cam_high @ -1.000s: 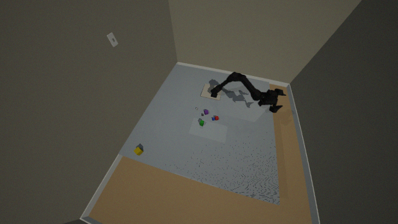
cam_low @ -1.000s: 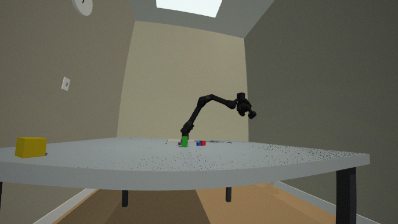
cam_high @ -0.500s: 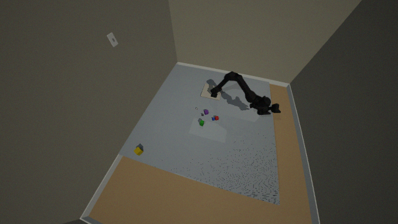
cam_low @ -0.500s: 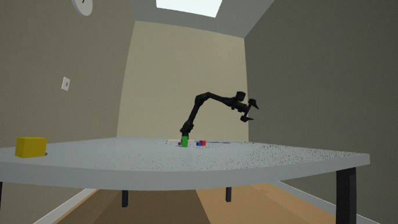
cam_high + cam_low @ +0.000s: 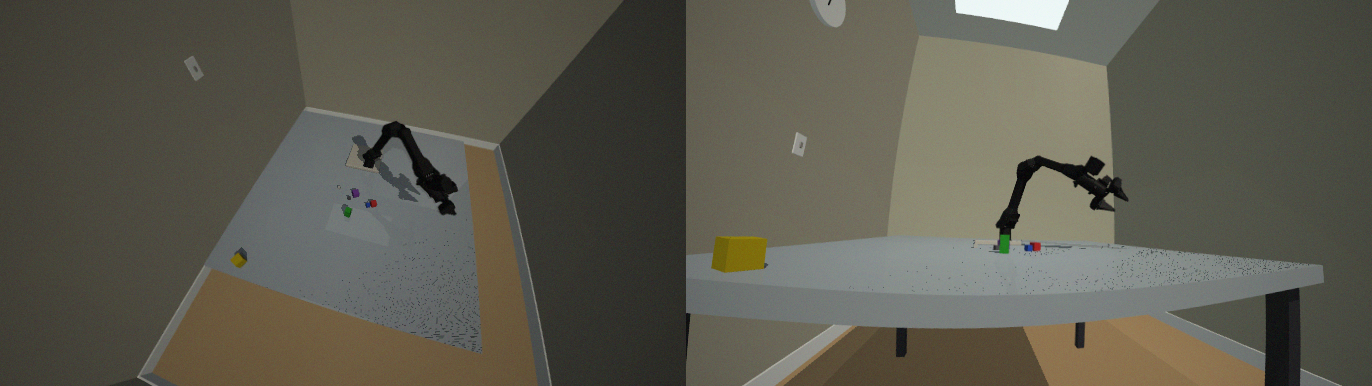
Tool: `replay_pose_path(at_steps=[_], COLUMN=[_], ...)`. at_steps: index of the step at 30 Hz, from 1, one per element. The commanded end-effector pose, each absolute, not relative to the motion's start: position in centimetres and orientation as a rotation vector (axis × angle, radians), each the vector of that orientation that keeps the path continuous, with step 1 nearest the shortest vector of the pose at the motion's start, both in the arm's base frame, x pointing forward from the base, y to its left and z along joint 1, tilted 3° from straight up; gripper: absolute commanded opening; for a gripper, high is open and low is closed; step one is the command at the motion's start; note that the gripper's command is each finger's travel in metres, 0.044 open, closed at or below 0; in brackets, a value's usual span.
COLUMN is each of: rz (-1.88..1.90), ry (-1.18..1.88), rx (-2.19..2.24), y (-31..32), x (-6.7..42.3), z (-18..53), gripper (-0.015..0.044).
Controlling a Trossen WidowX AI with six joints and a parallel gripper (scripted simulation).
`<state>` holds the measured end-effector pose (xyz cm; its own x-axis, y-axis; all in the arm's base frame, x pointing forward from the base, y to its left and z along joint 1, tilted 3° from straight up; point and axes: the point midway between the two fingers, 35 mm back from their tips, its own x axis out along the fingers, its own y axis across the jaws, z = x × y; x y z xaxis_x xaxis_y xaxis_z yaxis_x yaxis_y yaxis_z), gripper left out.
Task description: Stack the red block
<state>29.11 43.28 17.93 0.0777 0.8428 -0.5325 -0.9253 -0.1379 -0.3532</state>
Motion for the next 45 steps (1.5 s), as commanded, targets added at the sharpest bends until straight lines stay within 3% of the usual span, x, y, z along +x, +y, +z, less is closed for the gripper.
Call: replay_pose_path(at_steps=[1, 12, 23, 34, 45], rz=[1.433, 0.999, 0.422, -0.252, -0.865], ry=[0.356, 0.935, 1.313, 1.472, 1.420], rx=[-0.647, -0.253, 0.159, 0.546, 0.831], y=[40.8, 32.7, 24.4, 16.3, 9.9], x=[30.4, 32.8, 32.9, 31.1, 28.6], z=[16.9, 13.6, 11.2, 9.9, 9.7], gripper=[0.0440, 0.0440, 0.0440, 0.0440, 0.0440])
